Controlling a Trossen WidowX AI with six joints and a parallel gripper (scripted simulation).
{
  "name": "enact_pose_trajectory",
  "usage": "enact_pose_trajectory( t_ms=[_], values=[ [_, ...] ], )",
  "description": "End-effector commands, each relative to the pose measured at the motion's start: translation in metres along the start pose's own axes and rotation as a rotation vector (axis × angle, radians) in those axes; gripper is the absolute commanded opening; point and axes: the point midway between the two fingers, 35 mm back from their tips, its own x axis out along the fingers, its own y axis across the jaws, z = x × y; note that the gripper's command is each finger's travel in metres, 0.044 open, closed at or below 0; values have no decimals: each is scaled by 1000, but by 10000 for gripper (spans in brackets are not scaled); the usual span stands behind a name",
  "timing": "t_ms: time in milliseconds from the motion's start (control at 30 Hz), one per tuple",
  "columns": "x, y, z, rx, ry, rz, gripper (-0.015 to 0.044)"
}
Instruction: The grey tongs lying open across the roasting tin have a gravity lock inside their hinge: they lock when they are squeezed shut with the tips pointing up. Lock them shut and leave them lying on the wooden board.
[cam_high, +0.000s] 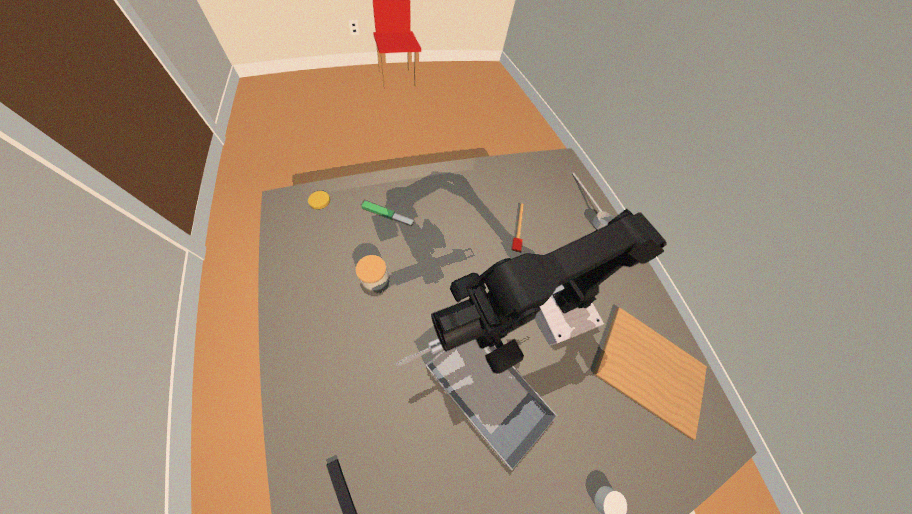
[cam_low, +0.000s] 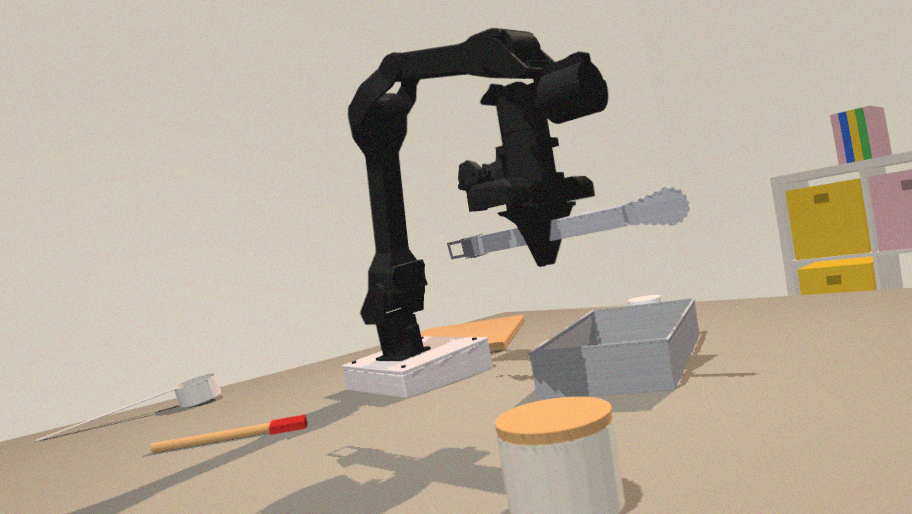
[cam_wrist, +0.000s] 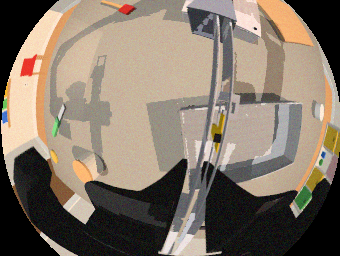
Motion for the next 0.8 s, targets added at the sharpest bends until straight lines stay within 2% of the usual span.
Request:
enact_pose_trajectory(
  t_ms=[0,767],
  values=[
    [-1,-24,-4,-68,11,-13,-150],
    [-4,-143,7,-428,31,-56,-150]
  ],
)
